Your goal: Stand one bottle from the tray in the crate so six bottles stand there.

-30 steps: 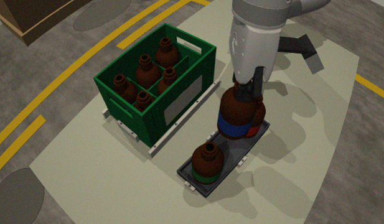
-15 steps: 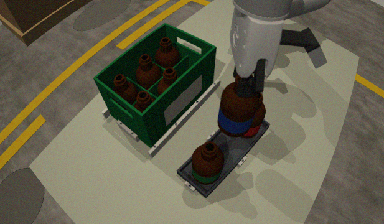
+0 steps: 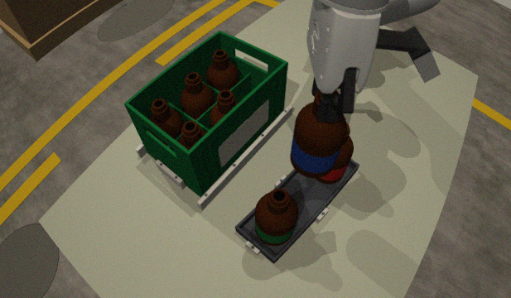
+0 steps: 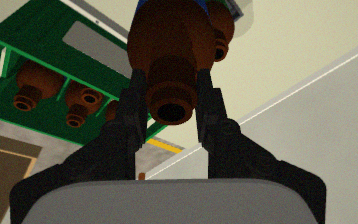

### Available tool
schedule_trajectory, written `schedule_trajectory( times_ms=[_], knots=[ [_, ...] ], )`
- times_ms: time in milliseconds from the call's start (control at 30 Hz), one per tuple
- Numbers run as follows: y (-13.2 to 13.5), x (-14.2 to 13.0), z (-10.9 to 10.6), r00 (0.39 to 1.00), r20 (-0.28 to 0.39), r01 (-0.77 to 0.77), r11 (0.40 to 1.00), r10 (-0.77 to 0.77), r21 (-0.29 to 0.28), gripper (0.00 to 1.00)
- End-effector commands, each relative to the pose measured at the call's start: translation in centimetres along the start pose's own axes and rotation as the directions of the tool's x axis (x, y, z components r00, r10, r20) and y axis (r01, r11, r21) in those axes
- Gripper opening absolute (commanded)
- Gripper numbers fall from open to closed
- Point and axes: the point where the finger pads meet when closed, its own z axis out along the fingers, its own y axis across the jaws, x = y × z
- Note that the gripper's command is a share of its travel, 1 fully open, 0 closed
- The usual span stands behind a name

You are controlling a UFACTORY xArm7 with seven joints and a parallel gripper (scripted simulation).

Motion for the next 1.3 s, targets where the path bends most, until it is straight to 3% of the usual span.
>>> schedule_trajectory(
  times_ms=[0,1267],
  knots=[
    [0.06,-0.01,-0.46,1.000,0.001,0.001,1.000,-0.001,-0.003,0.00],
    [0.06,-0.01,-1.30,1.000,0.001,0.001,1.000,-0.001,-0.003,0.00]
  ],
)
